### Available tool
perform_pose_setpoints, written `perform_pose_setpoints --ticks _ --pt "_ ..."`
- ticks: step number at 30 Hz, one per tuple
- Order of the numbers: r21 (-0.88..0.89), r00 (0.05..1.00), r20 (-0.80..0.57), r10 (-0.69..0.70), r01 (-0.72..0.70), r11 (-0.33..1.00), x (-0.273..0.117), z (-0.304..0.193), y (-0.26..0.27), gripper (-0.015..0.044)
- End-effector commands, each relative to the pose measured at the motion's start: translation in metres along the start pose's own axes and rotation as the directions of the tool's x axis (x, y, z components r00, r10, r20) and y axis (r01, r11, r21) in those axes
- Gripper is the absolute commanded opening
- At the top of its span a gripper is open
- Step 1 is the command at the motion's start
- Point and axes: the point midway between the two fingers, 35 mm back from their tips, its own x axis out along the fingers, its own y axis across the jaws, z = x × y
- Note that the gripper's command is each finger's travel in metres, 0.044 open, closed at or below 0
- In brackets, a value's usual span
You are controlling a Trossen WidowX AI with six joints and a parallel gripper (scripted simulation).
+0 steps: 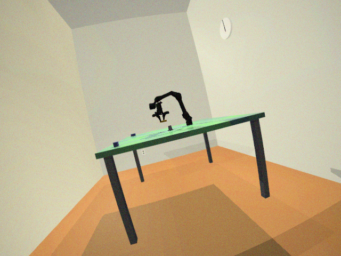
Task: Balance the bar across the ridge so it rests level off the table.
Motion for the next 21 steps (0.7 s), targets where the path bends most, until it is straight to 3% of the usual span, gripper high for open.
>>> perform_pose_setpoints --ticks 1,21 --pt "-0.005 1.0 0.004 0.006 -0.006 1.0 -0.001 -0.012 -0.002 0.0" --pt "-0.05 1.0 -0.002 0.004 -0.004 0.999 0.001 -0.086 -0.024 0.0"
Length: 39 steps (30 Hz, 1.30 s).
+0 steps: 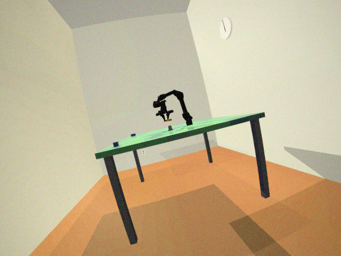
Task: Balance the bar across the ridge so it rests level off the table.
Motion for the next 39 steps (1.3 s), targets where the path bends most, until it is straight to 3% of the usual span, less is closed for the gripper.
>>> perform_pose_setpoints --ticks 1,39 --pt "-0.004 1.0 0.003 0.007 -0.007 1.0 -0.001 -0.01 -0.004 0.0" --pt "-0.005 1.0 0.003 0.007 -0.007 1.0 0.043 -0.012 -0.004 0.0"
